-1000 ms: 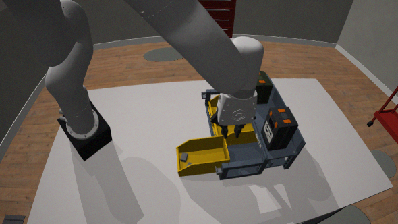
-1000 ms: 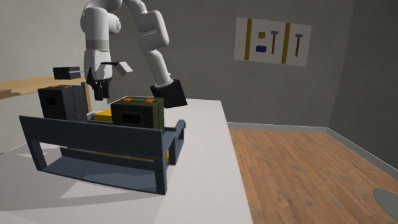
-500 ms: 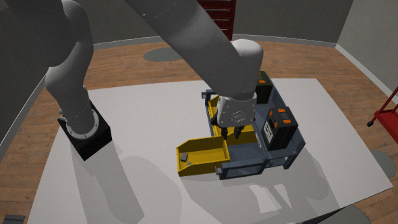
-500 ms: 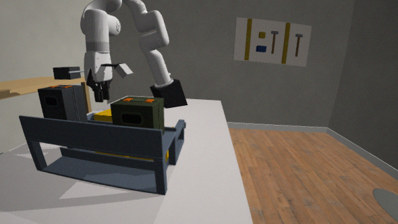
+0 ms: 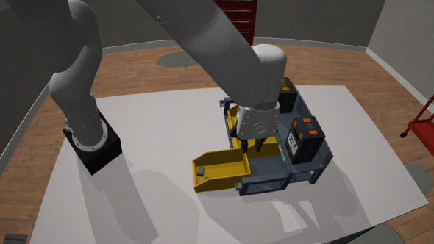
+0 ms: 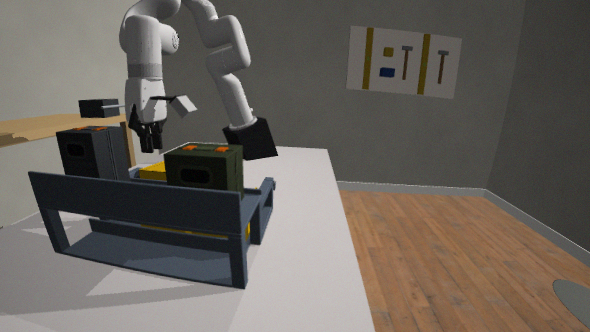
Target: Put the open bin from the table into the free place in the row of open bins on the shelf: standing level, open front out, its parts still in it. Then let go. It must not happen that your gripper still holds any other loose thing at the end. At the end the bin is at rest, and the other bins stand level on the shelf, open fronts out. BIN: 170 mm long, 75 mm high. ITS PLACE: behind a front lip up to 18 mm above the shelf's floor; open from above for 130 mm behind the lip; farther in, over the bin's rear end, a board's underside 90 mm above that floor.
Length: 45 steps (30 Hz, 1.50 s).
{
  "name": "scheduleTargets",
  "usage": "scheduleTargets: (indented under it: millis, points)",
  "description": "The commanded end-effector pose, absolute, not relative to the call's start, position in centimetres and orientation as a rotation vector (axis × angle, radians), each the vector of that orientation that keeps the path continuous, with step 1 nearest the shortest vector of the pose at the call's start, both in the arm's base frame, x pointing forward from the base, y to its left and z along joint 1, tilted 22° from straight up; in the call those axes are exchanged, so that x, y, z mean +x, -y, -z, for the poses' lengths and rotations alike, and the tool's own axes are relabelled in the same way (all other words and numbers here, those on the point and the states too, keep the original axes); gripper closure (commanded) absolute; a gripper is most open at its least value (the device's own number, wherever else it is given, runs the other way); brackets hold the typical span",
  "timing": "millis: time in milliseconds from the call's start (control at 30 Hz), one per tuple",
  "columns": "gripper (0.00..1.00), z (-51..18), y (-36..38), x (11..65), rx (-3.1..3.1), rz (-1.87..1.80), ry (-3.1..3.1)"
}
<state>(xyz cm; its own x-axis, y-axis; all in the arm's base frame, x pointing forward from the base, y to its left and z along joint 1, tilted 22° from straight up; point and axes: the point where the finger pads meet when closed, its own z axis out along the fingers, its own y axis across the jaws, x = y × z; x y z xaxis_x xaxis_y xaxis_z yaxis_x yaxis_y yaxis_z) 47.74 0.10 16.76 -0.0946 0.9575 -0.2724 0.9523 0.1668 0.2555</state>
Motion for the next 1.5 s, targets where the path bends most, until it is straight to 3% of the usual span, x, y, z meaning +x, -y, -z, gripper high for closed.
scheduleTargets:
  millis: [0, 767, 933, 1333, 1467]
  points:
    - [0.67, -16.9, -0.1, 47.9, 1.812, -0.024, -2.077]
    - [0.67, -17.0, -0.1, 47.9, 1.812, -0.024, -2.077]
    - [0.67, -14.8, 0.9, 43.5, 1.812, -0.024, -2.077]
    - [0.67, -14.8, 0.9, 43.5, 1.812, -0.024, -2.077]
    - [0.67, -13.1, 1.7, 40.0, 1.812, -0.024, -2.077]
